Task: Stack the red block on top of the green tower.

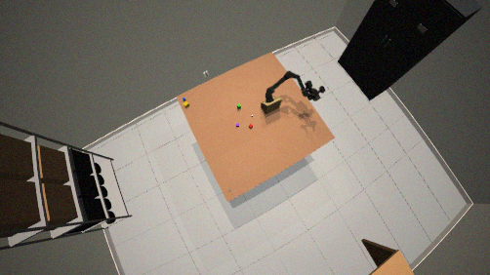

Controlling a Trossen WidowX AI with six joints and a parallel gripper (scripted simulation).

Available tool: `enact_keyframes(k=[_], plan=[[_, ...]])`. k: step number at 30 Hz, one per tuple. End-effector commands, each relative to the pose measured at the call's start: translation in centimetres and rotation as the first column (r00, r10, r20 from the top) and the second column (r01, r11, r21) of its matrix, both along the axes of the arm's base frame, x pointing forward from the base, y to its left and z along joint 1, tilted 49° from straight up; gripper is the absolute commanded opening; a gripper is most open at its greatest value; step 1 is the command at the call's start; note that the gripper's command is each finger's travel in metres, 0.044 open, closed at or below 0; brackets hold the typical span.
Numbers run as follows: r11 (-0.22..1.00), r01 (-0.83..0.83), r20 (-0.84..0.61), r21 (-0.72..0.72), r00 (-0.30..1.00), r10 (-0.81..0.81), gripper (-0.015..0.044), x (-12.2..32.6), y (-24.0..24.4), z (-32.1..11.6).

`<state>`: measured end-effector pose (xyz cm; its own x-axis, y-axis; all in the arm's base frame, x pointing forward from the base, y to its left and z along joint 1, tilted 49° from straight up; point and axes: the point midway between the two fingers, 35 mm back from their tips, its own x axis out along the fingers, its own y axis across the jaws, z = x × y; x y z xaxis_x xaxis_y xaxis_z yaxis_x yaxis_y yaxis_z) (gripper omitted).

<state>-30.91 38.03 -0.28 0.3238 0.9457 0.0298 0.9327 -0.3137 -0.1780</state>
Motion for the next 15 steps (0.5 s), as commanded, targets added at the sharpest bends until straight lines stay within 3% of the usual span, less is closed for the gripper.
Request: enact_keyframes(k=[1,15], plan=[[1.000,0.001,0.001,-0.001,1.000,-0.001,0.0426,0.1,0.1,0.0],[0.979,0.201,-0.144,-0.031,0.969,-0.203,0.0440,11.8,7.4,-2.0]])
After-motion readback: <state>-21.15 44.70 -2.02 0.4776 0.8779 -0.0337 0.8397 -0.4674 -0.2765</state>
